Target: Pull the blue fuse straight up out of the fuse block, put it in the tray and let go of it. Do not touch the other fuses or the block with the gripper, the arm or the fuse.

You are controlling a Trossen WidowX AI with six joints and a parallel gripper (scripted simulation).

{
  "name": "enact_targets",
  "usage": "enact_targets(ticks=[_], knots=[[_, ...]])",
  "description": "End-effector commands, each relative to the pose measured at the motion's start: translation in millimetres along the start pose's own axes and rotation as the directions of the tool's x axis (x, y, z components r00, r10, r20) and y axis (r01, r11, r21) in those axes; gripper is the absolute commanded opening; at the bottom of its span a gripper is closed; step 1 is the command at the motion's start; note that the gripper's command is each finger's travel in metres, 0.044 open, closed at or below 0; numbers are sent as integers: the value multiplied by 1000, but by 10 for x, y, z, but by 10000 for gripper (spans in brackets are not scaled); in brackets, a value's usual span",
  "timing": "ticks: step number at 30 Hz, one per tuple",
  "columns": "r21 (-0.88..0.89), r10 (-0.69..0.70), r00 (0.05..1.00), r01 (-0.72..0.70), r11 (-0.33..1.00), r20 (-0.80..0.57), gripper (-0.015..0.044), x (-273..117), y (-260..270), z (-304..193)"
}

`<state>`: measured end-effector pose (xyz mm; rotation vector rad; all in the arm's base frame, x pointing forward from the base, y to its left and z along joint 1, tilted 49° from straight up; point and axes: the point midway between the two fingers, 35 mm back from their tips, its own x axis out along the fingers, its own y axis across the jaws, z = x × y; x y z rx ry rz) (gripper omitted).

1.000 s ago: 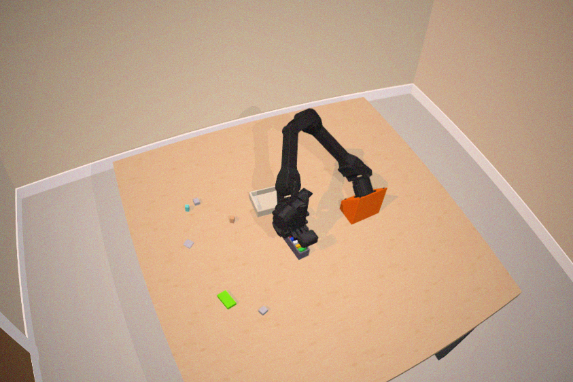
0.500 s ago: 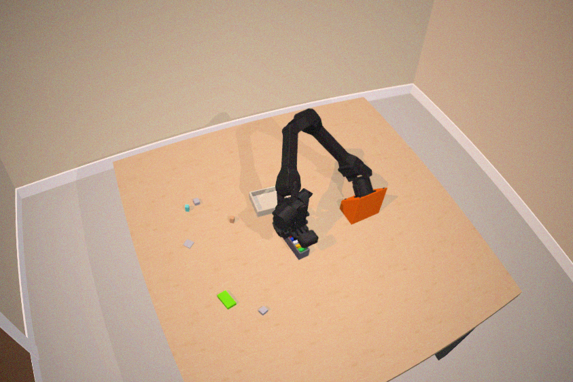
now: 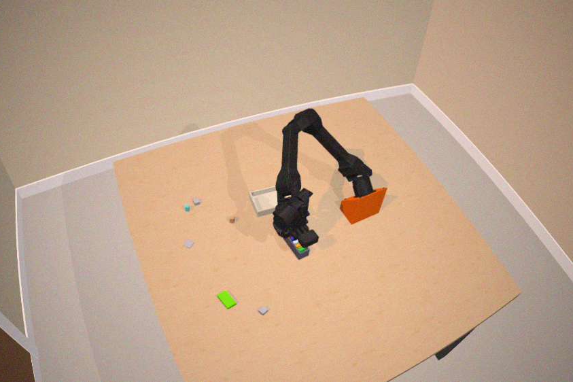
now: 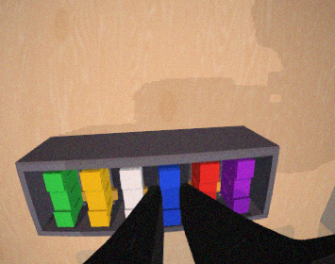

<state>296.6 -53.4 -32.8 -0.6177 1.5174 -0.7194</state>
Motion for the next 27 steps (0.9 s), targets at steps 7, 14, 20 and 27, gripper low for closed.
enact_targets(ticks=[7,14,20,27], knots=[[5,2,1000,-2,1000,1,0,-54,1,8],[4,2,1000,-2,1000,1,0,-87,2,9],[4,2,1000,-2,1000,1,0,-117,3,9],[3,2,1000,-2,1000,0,0,-151,3,9]])
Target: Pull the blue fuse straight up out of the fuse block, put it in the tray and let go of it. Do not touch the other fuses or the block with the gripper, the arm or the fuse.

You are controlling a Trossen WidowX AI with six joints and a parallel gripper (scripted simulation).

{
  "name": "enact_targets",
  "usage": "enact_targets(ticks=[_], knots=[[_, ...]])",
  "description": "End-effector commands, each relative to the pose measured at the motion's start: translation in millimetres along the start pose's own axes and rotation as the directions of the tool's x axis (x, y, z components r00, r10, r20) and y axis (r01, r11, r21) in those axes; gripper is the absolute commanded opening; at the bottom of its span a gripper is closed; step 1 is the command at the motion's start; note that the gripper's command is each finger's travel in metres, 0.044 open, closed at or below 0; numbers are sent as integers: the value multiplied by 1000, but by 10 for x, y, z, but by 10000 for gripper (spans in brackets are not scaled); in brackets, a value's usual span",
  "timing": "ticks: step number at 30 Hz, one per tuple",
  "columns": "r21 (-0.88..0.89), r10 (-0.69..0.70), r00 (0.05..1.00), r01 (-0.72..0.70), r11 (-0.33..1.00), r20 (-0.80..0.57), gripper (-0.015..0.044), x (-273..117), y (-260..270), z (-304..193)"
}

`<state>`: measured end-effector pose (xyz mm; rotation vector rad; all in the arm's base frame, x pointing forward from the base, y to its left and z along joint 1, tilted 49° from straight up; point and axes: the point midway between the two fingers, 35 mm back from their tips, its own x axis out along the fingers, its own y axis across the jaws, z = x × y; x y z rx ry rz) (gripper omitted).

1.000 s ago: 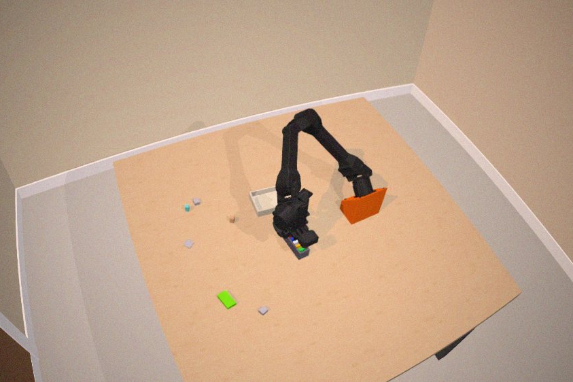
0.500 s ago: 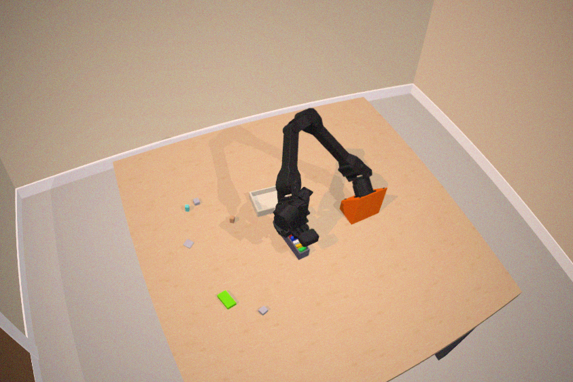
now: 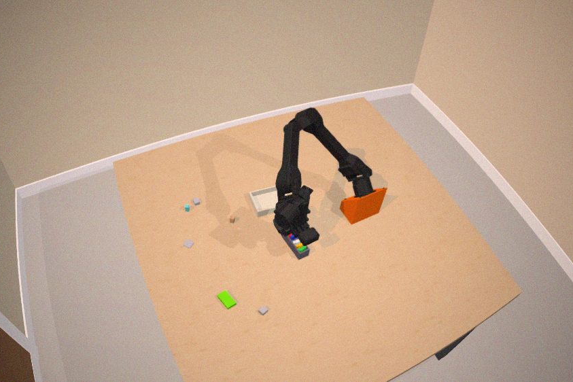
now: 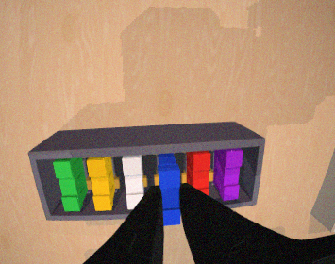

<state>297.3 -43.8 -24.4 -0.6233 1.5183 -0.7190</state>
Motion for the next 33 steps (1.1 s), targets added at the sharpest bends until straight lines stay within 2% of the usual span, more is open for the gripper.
enact_targets(ticks=[1,33], knots=[[7,5,1000,-5,1000,0,0,-28,2,10],[4,3,1000,-3,1000,0,0,-186,2,4]])
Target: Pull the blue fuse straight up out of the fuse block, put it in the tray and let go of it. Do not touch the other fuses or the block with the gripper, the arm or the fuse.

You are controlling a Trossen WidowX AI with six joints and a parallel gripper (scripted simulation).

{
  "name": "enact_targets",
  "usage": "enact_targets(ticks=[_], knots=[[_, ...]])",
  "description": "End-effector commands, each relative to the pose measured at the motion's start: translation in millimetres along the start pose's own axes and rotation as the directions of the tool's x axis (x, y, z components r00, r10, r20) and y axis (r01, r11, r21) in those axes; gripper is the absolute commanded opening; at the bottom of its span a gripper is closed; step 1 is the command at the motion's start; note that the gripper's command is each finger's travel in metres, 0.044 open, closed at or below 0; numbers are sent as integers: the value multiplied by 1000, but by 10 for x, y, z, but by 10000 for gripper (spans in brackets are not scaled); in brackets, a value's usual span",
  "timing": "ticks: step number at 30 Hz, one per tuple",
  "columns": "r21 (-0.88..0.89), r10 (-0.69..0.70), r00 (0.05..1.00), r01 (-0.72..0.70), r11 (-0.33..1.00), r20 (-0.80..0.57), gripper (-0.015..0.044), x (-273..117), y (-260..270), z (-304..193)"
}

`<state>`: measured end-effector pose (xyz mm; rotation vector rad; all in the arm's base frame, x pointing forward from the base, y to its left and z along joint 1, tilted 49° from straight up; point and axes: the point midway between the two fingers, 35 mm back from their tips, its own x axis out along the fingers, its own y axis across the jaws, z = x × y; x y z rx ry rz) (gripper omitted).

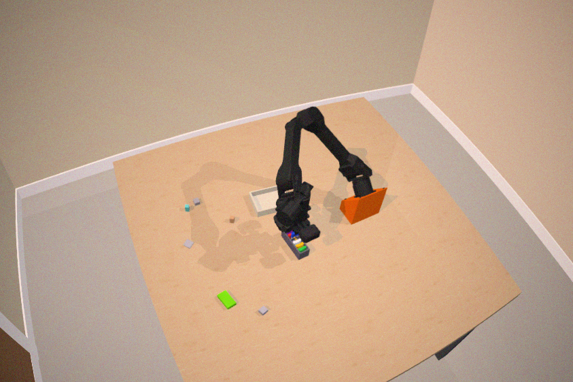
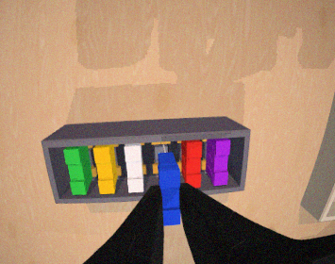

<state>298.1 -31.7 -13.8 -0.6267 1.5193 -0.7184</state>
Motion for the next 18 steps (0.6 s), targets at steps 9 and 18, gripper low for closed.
enact_targets(ticks=[9,18], knots=[[7,4,1000,-4,1000,0,0,-69,1,5],[6,5,1000,-5,1000,0,0,-178,2,7]])
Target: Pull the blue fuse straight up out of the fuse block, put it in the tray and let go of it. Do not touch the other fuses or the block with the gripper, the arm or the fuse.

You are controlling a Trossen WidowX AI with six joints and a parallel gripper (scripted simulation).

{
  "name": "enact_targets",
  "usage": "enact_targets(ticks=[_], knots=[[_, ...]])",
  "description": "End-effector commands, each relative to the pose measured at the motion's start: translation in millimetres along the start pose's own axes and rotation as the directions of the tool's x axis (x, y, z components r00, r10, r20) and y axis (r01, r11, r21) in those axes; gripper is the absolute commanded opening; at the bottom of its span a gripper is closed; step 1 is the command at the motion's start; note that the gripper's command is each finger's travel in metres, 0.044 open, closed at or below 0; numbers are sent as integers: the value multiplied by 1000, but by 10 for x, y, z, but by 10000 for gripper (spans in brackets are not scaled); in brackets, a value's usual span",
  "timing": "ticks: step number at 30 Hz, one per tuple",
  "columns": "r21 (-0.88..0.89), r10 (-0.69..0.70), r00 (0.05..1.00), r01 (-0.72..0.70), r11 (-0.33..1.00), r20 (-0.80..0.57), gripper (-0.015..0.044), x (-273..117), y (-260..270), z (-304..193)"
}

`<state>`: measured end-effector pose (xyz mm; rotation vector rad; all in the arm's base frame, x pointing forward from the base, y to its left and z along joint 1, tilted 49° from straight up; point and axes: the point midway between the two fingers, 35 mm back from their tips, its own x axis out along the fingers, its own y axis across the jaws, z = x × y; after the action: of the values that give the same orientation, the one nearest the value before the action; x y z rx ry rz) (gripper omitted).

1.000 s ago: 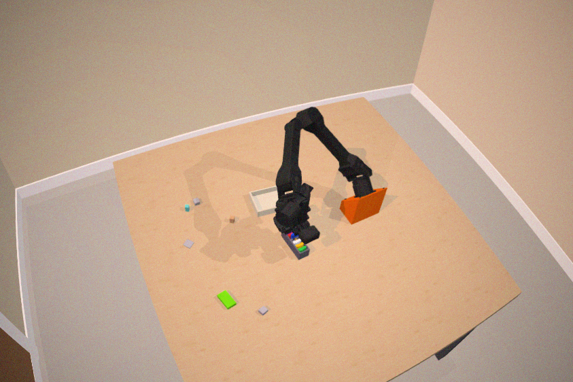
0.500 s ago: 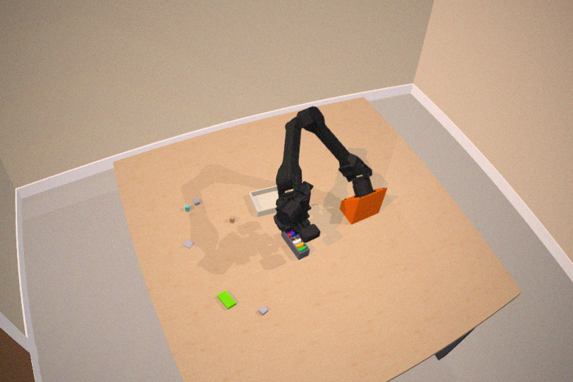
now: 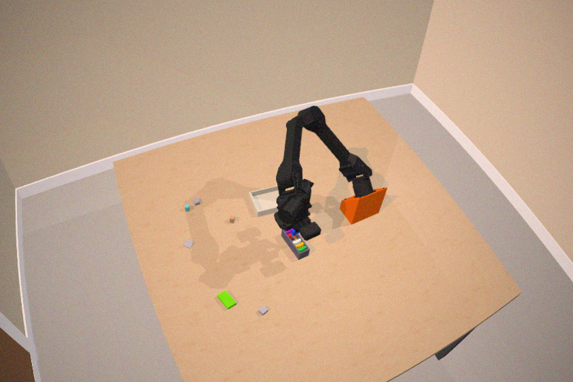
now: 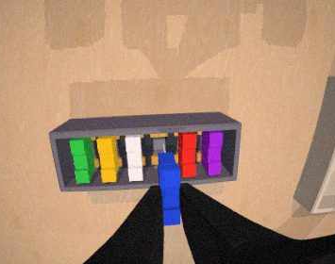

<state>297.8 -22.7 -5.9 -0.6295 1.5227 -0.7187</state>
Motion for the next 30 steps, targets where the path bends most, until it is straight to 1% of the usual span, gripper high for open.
enact_targets(ticks=[1,12,21,30], knots=[[9,6,1000,-6,1000,3,0,-75,3,18],[8,8,1000,-8,1000,3,0,-182,-42,26],[5,26,1000,-26,1000,6,0,-193,-655,105],[5,24,1000,-24,1000,8,0,-184,-1305,49]])
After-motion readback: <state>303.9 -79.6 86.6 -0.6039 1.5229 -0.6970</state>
